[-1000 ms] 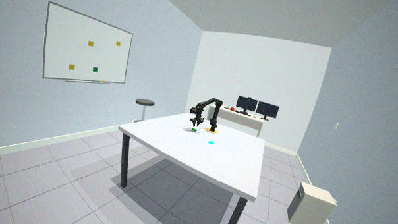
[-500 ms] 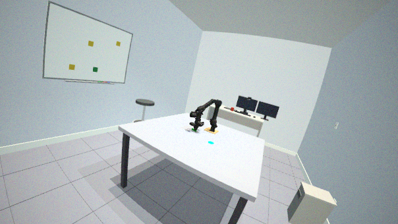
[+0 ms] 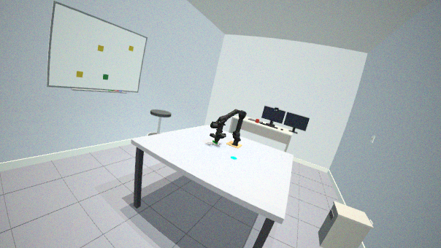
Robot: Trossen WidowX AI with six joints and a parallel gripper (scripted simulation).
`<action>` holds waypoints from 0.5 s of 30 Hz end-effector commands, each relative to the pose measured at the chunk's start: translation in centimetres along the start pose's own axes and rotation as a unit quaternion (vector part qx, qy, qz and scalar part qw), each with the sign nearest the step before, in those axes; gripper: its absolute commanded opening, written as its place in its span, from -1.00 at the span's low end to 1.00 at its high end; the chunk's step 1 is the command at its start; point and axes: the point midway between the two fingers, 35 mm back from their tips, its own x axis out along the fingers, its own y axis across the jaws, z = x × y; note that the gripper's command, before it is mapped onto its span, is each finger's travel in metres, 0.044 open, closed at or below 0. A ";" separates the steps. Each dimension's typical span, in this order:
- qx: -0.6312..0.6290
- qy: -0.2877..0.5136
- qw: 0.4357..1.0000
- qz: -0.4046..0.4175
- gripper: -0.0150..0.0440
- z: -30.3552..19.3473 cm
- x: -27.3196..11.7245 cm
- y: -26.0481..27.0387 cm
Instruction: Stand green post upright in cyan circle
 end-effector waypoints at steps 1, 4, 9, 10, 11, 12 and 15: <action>0.003 0.004 1.000 -0.004 -0.42 -0.2 -1.3 -0.3; 0.004 0.004 1.000 -0.004 -0.42 -0.2 -2.3 -0.4; 0.000 0.003 1.000 -0.003 -0.42 -0.2 -3.8 -0.4; -0.001 0.003 1.000 -0.002 -0.42 -0.2 -4.1 -0.4; -0.002 0.003 1.000 -0.002 -0.42 -0.2 -4.4 -0.4; -0.003 0.002 1.000 -0.002 -0.42 -0.2 -4.7 -0.4; -0.006 0.001 1.000 -0.001 -0.42 -0.1 -5.6 -0.4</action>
